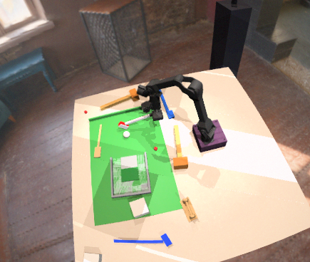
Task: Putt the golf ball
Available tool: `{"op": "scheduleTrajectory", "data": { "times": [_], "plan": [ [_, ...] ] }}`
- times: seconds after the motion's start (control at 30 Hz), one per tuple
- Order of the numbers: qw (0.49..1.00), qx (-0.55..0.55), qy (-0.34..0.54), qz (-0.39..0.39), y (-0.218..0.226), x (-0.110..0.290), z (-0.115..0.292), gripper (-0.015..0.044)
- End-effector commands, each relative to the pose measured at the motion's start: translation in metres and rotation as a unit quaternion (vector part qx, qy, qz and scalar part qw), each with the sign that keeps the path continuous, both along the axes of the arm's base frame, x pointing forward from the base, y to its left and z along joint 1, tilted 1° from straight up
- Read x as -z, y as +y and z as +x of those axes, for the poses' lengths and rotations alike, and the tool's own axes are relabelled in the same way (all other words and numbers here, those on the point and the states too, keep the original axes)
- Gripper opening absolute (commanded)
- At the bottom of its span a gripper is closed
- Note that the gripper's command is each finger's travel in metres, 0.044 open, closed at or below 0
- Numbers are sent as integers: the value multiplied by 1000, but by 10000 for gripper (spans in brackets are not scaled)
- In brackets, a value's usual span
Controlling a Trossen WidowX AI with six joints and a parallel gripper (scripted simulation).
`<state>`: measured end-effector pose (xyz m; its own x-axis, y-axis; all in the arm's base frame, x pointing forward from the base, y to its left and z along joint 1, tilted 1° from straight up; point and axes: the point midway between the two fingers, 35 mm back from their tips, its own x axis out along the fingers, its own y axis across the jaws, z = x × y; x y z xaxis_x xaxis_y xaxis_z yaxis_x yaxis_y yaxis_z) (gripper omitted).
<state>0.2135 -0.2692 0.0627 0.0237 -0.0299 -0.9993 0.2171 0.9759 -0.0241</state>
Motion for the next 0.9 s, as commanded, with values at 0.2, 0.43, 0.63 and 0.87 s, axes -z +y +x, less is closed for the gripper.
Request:
{"op": "scheduleTrajectory", "data": {
  "times": [0.2,0.43,0.63,0.87],
  "plan": [
    [1000,1,-1,-3,-12,0,-2,0],
    [1000,2,-2,-5,-30,1,-6,0],
    [1000,2,-2,-5,-30,1,-6,0],
    [1000,1,-1,0,-10,2,2,0]
  ]
}}
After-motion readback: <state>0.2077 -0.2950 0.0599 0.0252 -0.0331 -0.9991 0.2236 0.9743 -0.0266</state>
